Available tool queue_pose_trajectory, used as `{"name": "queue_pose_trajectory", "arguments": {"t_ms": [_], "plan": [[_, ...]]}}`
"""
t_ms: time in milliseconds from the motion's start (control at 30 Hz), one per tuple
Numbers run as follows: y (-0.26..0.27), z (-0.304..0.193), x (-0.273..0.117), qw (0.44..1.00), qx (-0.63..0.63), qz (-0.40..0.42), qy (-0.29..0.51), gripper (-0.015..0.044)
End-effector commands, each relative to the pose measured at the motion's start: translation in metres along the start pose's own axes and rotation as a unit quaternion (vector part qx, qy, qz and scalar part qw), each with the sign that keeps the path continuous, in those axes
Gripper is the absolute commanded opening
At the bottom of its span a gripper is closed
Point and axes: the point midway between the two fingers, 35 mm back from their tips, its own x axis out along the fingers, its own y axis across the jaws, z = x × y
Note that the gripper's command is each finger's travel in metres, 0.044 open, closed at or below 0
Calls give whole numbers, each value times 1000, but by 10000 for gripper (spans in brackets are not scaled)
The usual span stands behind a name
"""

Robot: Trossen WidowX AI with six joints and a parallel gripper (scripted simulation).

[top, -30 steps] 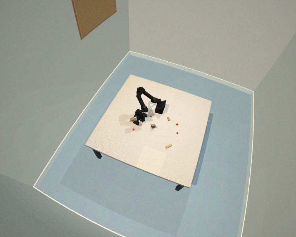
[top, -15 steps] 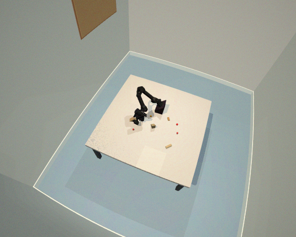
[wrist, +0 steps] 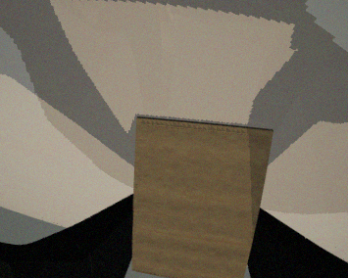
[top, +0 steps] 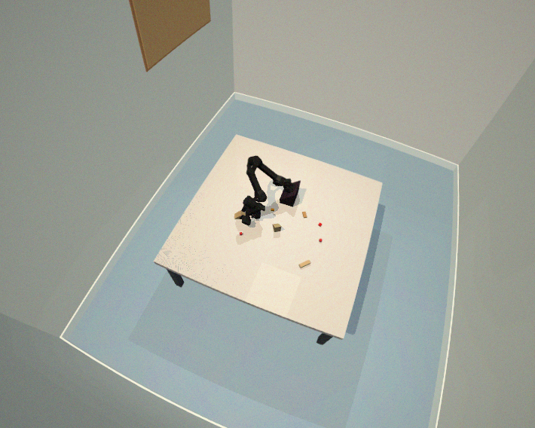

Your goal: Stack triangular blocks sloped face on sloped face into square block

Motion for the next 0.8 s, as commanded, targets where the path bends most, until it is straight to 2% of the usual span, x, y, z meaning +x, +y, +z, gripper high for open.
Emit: {"name": "queue_pose_trajectory", "arguments": {"t_ms": [0,33,767], "plan": [[-1,-2,-3,1000,1,0,-3,25],[-3,-4,-6,1000,1,0,-4,0],[4,-62,-74,1000,1,0,-3,0]]}}
